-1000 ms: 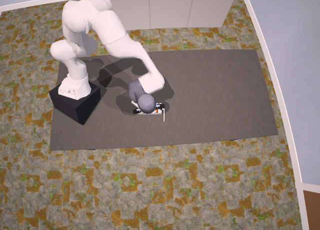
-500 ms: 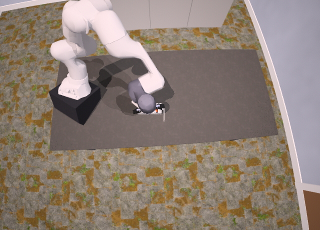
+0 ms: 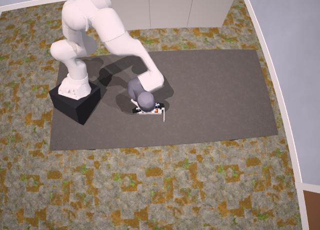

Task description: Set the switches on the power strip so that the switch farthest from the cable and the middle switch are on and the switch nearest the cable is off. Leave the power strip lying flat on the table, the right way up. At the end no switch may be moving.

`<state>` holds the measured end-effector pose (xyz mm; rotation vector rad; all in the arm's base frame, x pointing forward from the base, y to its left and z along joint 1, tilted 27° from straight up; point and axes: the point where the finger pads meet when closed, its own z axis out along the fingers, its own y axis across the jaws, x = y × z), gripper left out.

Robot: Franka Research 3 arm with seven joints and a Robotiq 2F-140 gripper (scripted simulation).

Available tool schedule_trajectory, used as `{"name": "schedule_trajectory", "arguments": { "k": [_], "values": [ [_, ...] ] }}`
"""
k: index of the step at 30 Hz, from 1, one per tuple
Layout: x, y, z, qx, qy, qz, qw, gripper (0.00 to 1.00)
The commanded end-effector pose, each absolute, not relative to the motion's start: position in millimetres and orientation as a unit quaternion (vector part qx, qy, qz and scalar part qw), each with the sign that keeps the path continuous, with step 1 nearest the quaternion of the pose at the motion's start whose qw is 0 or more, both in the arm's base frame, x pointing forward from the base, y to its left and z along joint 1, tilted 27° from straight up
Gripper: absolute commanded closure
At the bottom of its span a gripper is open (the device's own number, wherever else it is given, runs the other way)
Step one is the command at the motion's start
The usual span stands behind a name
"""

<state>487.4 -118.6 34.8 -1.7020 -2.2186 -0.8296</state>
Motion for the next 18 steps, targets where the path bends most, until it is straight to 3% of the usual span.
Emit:
{"name": "schedule_trajectory", "arguments": {
  "k": [1, 18],
  "values": [
    [492, -123, 61, -0.620, -0.739, -0.250, 0.087, 0.00],
    [492, -126, 81, -0.648, -0.724, -0.227, 0.064, 0.00]
  ]
}}
